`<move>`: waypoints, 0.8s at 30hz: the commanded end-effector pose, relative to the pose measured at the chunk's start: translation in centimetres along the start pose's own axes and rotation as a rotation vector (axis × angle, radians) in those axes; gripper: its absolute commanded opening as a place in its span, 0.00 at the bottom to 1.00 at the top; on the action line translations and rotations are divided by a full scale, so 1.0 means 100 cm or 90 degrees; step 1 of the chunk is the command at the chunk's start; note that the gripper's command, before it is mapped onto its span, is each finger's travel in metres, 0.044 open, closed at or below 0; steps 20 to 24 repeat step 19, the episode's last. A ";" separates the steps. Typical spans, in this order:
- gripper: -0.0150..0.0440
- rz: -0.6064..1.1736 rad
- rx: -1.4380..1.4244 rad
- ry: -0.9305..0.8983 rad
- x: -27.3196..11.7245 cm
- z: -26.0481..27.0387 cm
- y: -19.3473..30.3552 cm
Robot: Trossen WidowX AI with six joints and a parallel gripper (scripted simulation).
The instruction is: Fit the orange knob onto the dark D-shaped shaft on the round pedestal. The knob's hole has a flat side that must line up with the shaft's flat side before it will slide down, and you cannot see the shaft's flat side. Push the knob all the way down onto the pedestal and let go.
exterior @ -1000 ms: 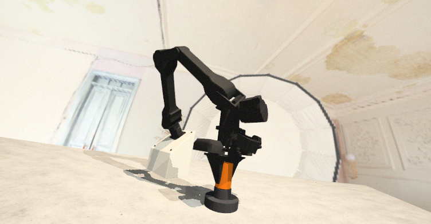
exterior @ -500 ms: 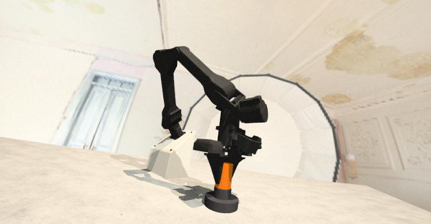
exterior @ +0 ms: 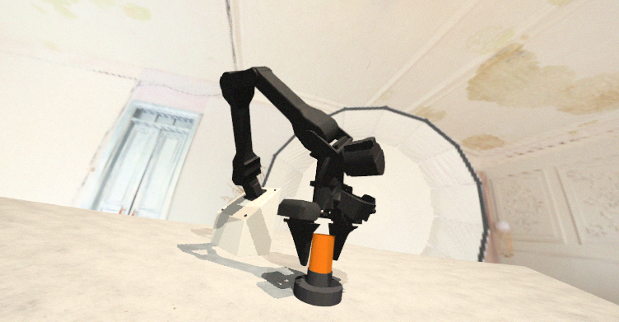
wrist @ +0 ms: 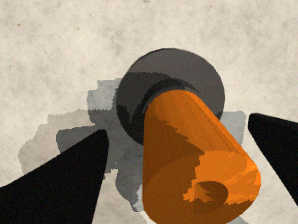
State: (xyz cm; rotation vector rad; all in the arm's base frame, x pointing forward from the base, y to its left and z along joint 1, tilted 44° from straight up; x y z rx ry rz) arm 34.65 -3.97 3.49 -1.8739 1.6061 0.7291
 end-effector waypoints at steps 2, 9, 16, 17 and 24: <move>1.00 0.001 0.002 0.000 0.000 0.000 0.000; 1.00 0.000 0.000 -0.004 -0.082 0.001 -0.002; 1.00 0.000 0.000 -0.003 -0.095 0.003 -0.005; 1.00 0.000 0.000 -0.003 -0.095 0.003 -0.005; 1.00 0.000 0.000 -0.003 -0.095 0.003 -0.005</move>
Point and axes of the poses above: the point midway between the two fingers, 35 mm back from their tips, its own x axis out along the fingers, its own z axis across the jaws, y = z × x, the point moved 4 cm from there along -x, back along the fingers, and after that the axes turned 5 degrees about -x, right-handed, at the moved point
